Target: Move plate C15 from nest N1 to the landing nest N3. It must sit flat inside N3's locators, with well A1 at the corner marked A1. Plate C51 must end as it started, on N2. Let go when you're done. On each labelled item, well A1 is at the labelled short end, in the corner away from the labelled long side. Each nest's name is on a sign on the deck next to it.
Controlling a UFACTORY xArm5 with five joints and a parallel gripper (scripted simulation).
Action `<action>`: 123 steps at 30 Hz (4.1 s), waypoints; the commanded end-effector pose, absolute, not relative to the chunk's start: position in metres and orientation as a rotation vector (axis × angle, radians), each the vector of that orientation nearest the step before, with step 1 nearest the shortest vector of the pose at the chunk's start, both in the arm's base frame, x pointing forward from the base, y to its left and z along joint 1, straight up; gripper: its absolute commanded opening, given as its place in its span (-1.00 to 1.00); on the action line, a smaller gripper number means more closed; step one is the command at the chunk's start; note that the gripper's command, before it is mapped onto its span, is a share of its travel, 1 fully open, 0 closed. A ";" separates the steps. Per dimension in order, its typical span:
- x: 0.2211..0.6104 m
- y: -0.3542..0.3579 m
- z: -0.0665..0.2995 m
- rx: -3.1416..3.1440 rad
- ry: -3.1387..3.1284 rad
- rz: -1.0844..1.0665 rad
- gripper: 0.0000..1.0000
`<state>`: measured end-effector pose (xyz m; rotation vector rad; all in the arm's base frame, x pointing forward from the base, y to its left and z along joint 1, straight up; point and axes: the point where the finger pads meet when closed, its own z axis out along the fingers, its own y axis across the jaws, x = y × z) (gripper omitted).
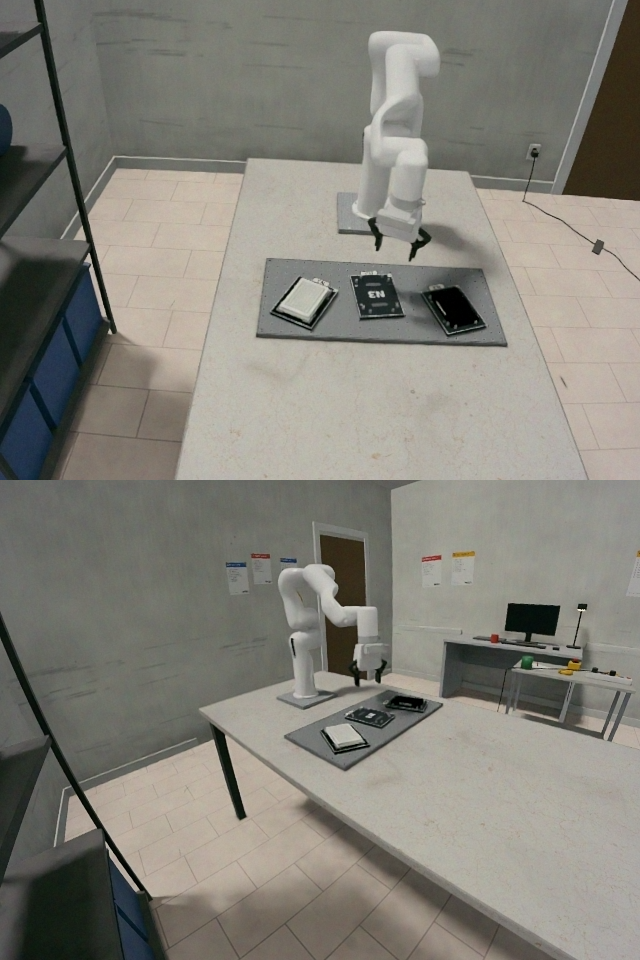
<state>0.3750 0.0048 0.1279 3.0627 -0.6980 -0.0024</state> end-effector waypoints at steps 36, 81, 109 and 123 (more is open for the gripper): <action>0.428 -0.173 0.128 3.052 -0.772 -0.001 1.00; 0.445 -0.229 0.112 3.051 -0.771 -0.001 1.00; 0.445 -0.229 0.069 3.051 -0.771 -0.001 1.00; 0.445 -0.229 0.049 3.051 -0.771 -0.001 1.00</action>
